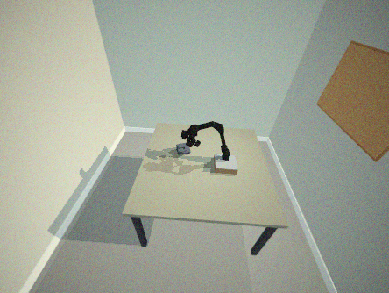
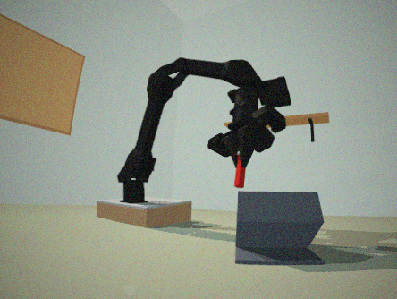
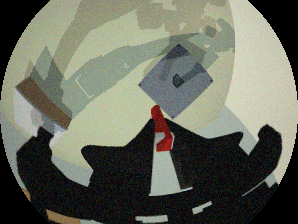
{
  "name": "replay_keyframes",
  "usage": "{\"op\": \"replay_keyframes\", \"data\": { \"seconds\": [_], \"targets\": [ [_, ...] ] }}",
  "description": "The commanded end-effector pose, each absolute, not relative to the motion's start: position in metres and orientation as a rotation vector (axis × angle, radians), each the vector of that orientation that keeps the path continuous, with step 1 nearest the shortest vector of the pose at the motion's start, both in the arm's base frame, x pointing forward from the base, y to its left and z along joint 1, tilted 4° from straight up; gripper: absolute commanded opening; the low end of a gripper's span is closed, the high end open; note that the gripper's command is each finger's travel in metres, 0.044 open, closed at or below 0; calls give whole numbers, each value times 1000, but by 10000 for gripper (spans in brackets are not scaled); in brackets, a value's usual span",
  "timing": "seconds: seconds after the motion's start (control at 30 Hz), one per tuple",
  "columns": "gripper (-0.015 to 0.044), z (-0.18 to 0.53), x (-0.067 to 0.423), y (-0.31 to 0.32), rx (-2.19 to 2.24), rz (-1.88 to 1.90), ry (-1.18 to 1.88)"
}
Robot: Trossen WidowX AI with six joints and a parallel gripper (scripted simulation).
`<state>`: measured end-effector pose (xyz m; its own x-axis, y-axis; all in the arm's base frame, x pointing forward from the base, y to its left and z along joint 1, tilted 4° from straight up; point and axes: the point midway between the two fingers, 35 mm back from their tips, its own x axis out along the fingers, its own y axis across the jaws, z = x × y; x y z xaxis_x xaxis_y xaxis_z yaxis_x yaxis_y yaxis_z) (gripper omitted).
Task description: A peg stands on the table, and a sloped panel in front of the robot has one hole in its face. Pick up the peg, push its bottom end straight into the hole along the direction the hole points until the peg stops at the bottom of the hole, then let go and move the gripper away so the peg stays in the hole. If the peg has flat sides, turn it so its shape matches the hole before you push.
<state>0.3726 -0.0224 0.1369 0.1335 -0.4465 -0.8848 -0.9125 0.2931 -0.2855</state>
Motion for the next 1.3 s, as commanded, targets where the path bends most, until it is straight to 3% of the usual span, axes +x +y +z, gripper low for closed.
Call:
{"op": "replay_keyframes", "data": {
  "seconds": [0.0, 1.27],
  "targets": [
    [0, 138, 376, -19, -1381, 574, 1479],
    [0, 149, 395, 18, -1865, 844, 1384]
  ]
}}
